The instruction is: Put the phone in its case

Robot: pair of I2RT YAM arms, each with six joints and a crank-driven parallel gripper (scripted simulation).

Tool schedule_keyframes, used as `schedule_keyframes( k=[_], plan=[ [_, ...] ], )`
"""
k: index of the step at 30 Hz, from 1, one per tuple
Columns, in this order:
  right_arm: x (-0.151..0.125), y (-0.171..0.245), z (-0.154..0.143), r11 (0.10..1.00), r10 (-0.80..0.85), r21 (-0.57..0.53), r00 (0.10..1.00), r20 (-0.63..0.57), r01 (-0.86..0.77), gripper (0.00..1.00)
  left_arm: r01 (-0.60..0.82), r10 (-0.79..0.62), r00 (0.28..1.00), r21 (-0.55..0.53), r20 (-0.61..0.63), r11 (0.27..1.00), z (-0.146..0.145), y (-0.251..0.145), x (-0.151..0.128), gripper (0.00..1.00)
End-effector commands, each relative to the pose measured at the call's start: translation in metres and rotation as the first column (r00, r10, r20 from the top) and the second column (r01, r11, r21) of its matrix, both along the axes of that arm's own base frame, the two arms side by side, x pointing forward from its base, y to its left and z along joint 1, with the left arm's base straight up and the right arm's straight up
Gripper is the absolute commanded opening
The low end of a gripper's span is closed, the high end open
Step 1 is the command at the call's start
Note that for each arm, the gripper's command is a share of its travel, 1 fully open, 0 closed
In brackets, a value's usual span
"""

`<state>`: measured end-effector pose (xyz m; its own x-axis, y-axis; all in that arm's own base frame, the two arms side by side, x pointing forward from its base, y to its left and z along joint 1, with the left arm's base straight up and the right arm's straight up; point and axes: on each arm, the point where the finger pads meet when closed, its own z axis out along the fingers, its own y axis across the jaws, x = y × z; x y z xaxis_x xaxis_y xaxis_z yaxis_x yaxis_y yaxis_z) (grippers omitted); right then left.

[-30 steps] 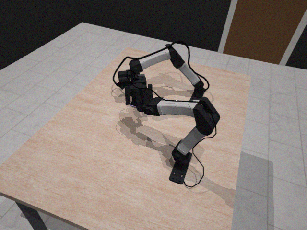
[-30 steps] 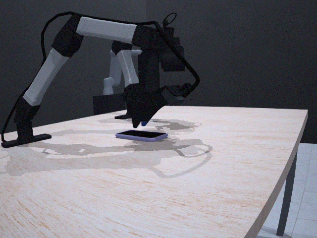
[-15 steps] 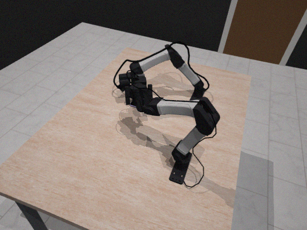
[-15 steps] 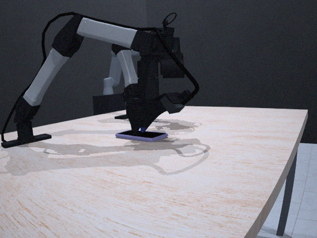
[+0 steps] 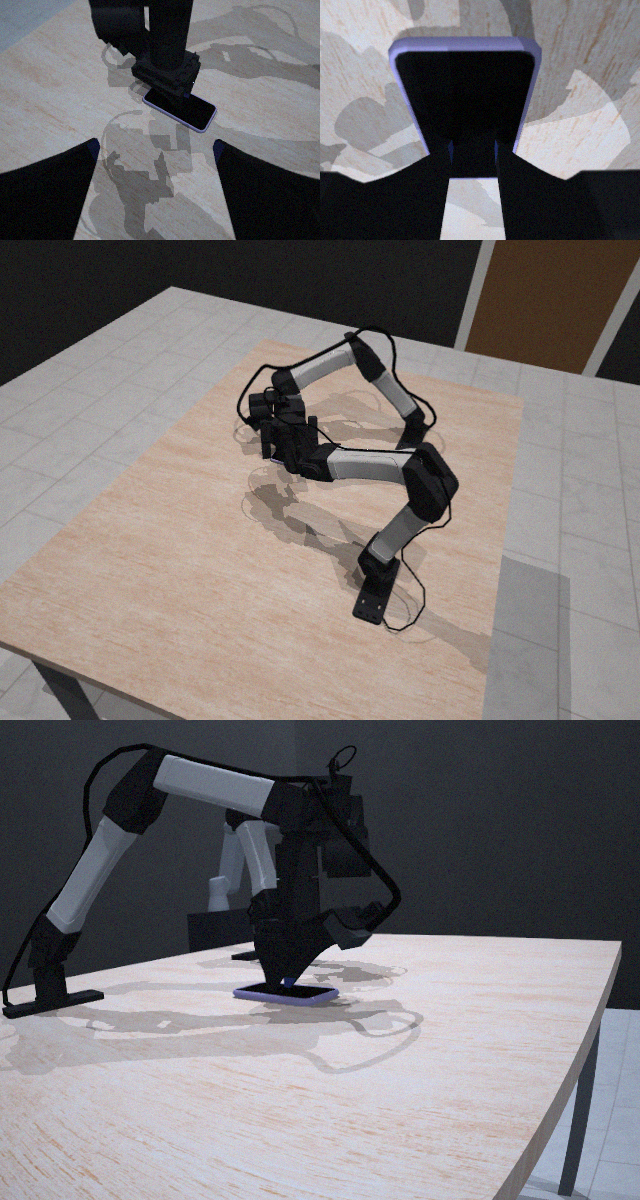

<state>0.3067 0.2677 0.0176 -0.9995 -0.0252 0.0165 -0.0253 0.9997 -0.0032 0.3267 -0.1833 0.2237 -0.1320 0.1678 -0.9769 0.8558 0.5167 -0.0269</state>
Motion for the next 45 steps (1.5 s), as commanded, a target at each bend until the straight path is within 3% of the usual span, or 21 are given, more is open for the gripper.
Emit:
schedule_keyframes(
  k=[1, 3, 7, 17, 19, 20, 27, 31, 33, 39, 45],
  plan=[
    [0.001, 0.003, -0.021, 1.000, 0.007, -0.005, 1.000, 0.006, -0.007, 0.37, 0.014, -0.013, 0.998, -0.008, 0.053, 1.000, 0.020, -0.003, 0.006, 1.00],
    [0.001, 0.002, -0.013, 1.000, 0.007, -0.003, 1.000, 0.014, -0.007, 0.37, 0.014, -0.013, 0.998, -0.008, 0.053, 1.000, 0.020, -0.003, 0.006, 1.00],
    [0.005, 0.005, 0.030, 1.000, 0.006, 0.018, 0.999, 0.053, -0.007, 0.37, 0.014, -0.013, 0.998, -0.008, 0.053, 1.000, 0.020, -0.003, 0.006, 1.00],
    [0.003, 0.006, 0.036, 1.000, 0.005, 0.000, 1.000, 0.027, -0.005, 0.37, 0.014, -0.013, 0.998, -0.008, 0.053, 1.000, 0.020, -0.003, 0.006, 1.00],
    [0.008, 0.009, 0.039, 1.000, 0.000, 0.012, 0.998, 0.061, -0.001, 0.60, 0.014, -0.013, 0.998, -0.008, 0.053, 1.000, 0.020, -0.003, 0.006, 1.00],
    [0.009, 0.009, 0.040, 1.000, -0.002, 0.015, 0.997, 0.071, 0.001, 0.60, 0.014, -0.013, 0.998, -0.008, 0.053, 1.000, 0.020, -0.003, 0.006, 1.00],
    [0.020, 0.013, 0.044, 0.999, -0.022, 0.033, 0.977, 0.212, 0.015, 0.60, 0.014, -0.013, 0.998, -0.008, 0.053, 1.000, 0.020, -0.003, 0.006, 1.00],
    [0.026, 0.015, 0.054, 0.998, -0.044, 0.047, 0.931, 0.362, 0.028, 0.60, 0.014, -0.013, 0.998, -0.008, 0.053, 1.000, 0.020, -0.003, 0.006, 1.00],
    [0.026, 0.015, 0.054, 0.998, -0.044, 0.047, 0.931, 0.362, 0.028, 0.60, 0.014, -0.013, 0.998, -0.008, 0.053, 1.000, 0.020, -0.003, 0.006, 1.00],
    [0.019, 0.014, 0.073, 0.997, -0.066, 0.064, 0.810, 0.582, 0.035, 0.60, 0.014, -0.013, 0.998, -0.008, 0.053, 1.000, 0.020, -0.003, 0.006, 1.00],
    [0.004, 0.010, 0.081, 0.998, -0.055, 0.058, 0.701, 0.711, 0.019, 0.60, 0.049, -0.049, 0.998, 0.002, 0.049, 0.999, 0.016, -0.005, 0.001, 1.00]
  ],
)
